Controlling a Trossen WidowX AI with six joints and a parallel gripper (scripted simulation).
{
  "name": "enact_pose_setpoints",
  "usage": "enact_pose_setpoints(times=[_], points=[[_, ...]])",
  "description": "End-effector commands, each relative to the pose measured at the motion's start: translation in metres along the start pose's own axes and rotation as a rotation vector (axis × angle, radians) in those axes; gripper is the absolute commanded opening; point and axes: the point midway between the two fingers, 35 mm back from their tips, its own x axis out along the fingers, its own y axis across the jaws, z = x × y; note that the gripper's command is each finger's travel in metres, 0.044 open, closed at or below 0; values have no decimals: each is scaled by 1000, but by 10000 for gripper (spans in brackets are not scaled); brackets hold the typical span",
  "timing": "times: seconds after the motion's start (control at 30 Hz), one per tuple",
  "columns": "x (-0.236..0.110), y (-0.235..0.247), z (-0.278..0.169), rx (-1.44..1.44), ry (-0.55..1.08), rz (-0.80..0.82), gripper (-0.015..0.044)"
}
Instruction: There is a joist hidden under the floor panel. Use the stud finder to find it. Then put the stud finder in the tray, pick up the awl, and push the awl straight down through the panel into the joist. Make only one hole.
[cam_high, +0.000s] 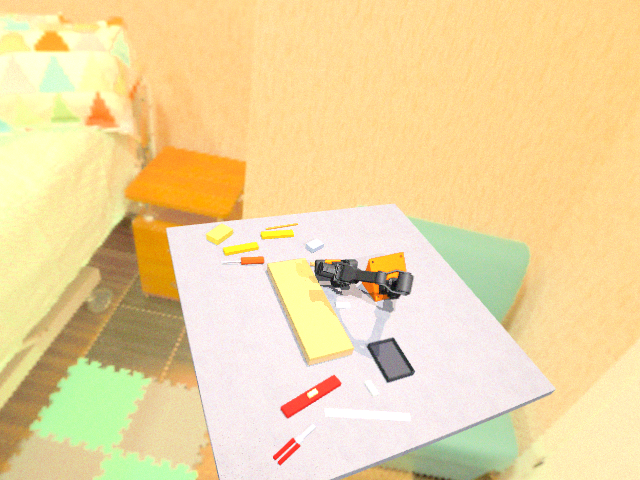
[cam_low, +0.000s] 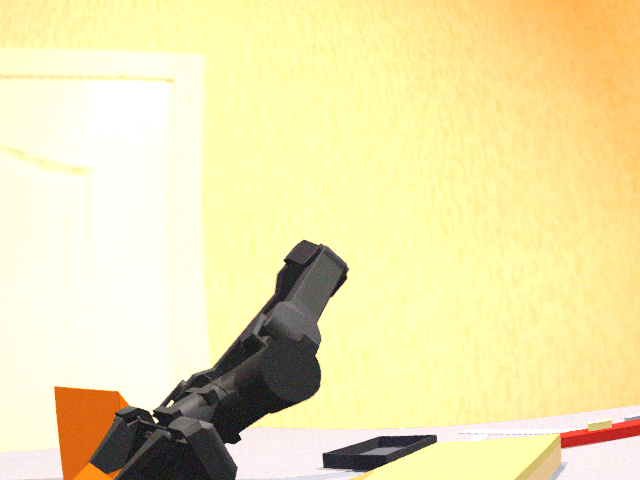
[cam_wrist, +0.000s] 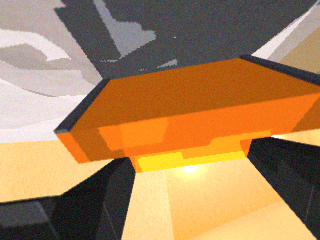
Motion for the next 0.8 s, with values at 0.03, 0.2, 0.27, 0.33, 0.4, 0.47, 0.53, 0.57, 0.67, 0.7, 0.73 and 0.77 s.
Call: enact_pose_setpoints(times=[0.03, 0.2, 0.27, 0.33, 0.4, 0.47, 0.53, 0.57, 0.67, 0.7, 0.73, 0.77], points=[[-1, -1, 3, 1, 0, -3, 368], [-2, -1, 4, 1, 0, -3, 380], [-3, 0, 5, 1, 0, -3, 380], [-3, 0, 6, 1, 0, -3, 380], [-3, 0, 6, 1, 0, -3, 380], [-3, 0, 6, 1, 0, -3, 380], [-3, 0, 6, 1, 0, -3, 380], [-3, 0, 6, 1, 0, -3, 380], [-3, 0, 6, 1, 0, -3, 380], [-3, 0, 6, 1, 0, -3, 380], [-3, 0, 6, 1, 0, -3, 380], [-3, 0, 6, 1, 0, -3, 380]])
